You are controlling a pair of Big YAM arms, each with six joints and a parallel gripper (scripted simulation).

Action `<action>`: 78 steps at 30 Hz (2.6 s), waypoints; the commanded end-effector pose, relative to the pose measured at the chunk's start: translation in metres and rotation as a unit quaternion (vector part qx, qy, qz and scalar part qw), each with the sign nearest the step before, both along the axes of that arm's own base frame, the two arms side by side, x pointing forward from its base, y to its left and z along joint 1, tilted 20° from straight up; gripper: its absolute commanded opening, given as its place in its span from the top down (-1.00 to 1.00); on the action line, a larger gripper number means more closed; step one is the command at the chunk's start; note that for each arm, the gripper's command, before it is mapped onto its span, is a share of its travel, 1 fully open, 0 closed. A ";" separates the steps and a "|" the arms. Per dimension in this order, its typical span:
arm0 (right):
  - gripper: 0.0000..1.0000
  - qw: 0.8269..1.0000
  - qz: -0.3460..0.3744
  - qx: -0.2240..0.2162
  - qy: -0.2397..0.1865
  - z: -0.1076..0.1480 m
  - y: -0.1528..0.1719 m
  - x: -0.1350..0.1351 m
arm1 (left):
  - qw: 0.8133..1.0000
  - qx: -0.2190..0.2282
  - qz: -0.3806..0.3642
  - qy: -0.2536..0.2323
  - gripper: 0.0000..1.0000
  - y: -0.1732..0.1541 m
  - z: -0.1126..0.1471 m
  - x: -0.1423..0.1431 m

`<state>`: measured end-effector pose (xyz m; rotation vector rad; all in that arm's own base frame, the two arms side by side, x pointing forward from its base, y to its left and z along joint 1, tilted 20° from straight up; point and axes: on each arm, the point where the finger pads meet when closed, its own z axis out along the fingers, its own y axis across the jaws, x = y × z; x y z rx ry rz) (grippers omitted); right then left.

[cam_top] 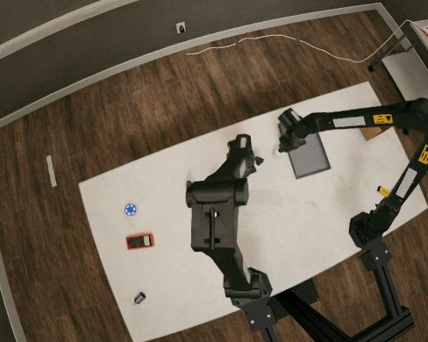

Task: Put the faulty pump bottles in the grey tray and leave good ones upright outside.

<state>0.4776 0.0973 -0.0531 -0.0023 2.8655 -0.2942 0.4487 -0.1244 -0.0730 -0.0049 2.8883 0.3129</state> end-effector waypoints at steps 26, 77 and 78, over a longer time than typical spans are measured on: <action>1.00 1.000 0.003 0.004 -0.014 -0.023 -0.004 0.033 | 1.000 -0.010 -0.006 -0.026 1.00 -0.004 -0.014 0.049; 1.00 1.000 0.010 0.008 -0.026 0.113 0.030 -0.013 | 1.000 -0.005 -0.009 -0.017 1.00 -0.027 0.102 -0.014; 1.00 1.000 0.010 0.008 -0.026 0.113 0.031 -0.013 | 1.000 -0.005 -0.006 -0.017 1.00 -0.024 0.102 -0.013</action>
